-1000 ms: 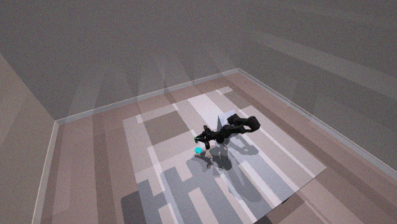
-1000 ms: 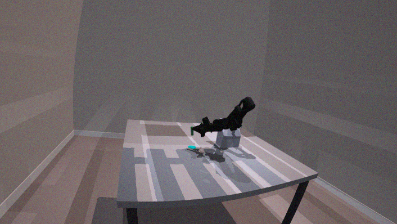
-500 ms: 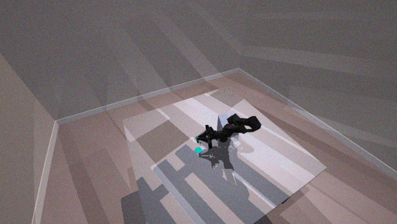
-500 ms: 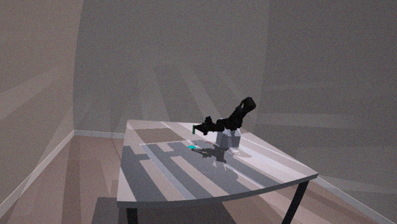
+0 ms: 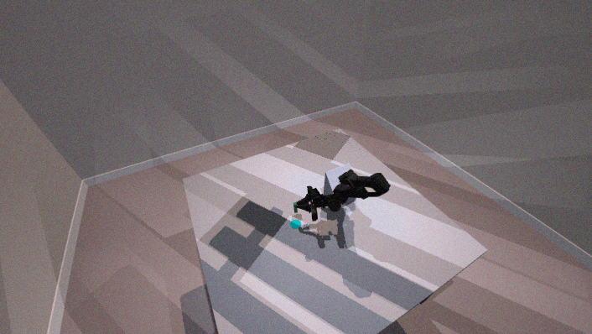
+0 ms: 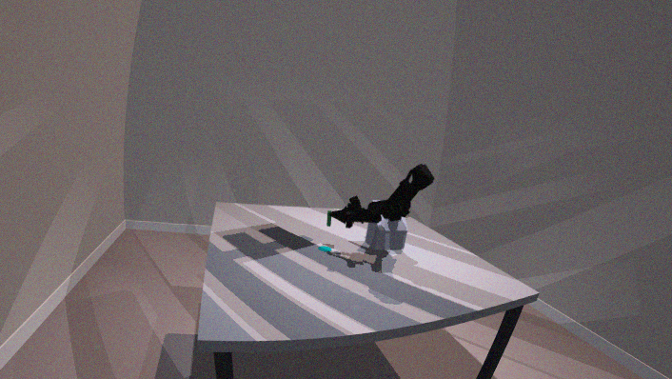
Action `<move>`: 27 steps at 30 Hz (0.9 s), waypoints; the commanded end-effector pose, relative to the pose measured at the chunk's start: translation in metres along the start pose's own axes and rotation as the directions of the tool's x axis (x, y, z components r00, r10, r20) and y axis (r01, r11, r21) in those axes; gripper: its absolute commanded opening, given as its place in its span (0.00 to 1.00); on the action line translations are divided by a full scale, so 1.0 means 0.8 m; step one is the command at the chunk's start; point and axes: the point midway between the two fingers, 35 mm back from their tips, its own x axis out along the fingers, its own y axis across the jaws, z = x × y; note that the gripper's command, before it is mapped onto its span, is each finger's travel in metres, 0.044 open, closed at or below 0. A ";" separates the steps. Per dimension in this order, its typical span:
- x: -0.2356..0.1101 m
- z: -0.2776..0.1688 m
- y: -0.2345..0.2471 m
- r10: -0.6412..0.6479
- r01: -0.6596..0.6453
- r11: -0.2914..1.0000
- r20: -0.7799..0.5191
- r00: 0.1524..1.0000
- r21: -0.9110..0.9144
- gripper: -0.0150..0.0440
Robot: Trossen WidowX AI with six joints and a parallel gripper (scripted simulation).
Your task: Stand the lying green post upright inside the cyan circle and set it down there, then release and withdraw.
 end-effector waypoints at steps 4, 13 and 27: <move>0.000 0.001 0.000 0.000 0.000 1.000 0.007 1.000 0.006 0.29; 0.006 -0.023 0.004 -0.004 0.004 1.000 0.002 1.000 0.009 0.29; 0.011 -0.068 0.005 -0.006 0.006 1.000 0.000 1.000 0.009 0.29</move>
